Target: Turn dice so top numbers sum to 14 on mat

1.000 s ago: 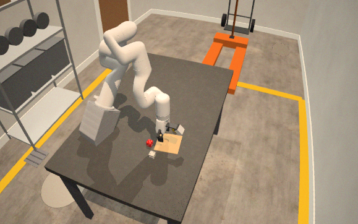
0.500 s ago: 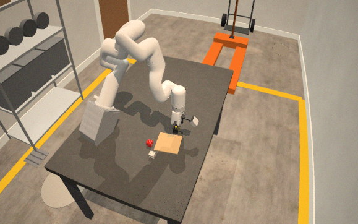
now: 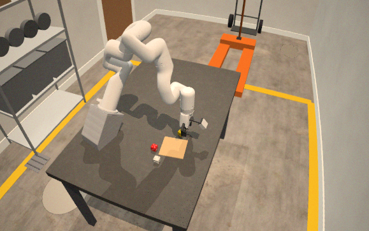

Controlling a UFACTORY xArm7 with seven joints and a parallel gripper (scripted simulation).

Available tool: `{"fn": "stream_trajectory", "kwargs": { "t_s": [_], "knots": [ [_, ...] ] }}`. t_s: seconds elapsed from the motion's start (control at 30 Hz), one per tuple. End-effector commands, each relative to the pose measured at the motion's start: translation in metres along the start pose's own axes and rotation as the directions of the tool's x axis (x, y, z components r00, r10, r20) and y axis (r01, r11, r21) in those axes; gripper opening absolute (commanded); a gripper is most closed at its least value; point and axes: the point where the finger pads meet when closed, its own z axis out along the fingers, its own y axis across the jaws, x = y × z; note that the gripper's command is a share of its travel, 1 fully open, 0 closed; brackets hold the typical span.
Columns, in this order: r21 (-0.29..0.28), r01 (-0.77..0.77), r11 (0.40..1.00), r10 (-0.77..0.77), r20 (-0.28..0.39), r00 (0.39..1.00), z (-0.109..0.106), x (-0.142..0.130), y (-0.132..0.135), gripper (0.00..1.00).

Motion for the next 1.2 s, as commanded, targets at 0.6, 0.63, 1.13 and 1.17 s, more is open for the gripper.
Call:
{"fn": "stream_trajectory", "kwargs": {
  "t_s": [0.6,0.63,1.13,1.17],
  "knots": [
    [-0.001,0.000,1.000,0.000,-0.003,1.000,-0.0009,0.0015,0.0002,1.00],
    [-0.001,0.000,1.000,0.000,-0.003,1.000,-0.0009,0.0015,0.0002,1.00],
    [-0.001,0.000,1.000,0.000,-0.003,1.000,-0.0070,0.0015,0.0002,1.00],
    [-0.001,0.000,1.000,0.000,-0.003,1.000,-0.0107,0.0014,0.0002,1.00]
  ]
}}
